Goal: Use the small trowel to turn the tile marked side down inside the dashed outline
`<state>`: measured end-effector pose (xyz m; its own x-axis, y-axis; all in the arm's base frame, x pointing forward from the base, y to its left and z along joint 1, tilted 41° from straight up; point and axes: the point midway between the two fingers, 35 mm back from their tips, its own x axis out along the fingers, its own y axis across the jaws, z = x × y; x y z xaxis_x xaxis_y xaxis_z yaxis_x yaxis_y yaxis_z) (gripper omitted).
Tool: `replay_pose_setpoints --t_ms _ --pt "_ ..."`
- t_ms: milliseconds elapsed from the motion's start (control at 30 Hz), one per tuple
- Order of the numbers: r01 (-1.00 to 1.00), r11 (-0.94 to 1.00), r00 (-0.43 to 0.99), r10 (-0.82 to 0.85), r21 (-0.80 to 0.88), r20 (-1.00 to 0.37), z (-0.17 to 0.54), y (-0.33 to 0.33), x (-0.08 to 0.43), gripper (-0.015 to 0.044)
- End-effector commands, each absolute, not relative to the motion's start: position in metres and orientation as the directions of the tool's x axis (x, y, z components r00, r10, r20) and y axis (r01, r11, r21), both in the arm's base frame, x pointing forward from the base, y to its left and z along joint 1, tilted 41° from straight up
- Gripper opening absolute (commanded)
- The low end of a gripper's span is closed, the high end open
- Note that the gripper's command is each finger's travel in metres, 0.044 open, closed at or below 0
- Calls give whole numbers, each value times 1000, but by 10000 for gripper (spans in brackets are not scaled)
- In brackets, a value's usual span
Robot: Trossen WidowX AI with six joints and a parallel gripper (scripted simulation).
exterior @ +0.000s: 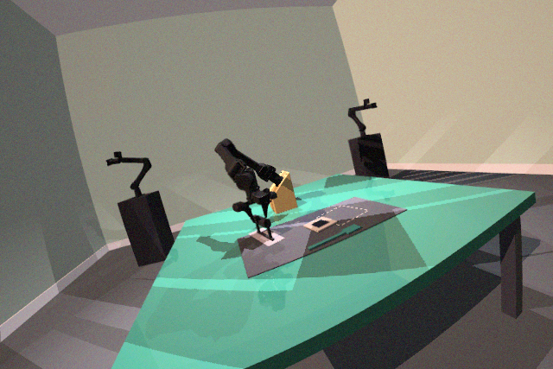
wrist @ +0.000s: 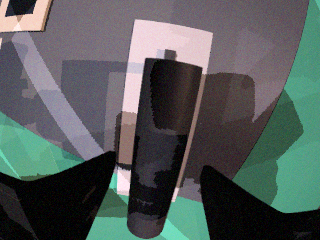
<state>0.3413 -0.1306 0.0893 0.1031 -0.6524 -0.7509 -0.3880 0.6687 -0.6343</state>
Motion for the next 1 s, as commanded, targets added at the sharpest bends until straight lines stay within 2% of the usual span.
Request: replay_pose_setpoints --t_ms 0,133,300,333,967 --pt "-396 668 100 -650 -630 -753 82 -134 342 270" --pt "-396 668 100 -650 -630 -753 79 -137 342 270" --pt "-396 668 100 -650 -630 -753 79 -137 342 139" --pt "-396 668 100 -650 -630 -753 79 -137 342 132" --pt "-396 668 100 -650 -630 -753 79 -137 342 130"
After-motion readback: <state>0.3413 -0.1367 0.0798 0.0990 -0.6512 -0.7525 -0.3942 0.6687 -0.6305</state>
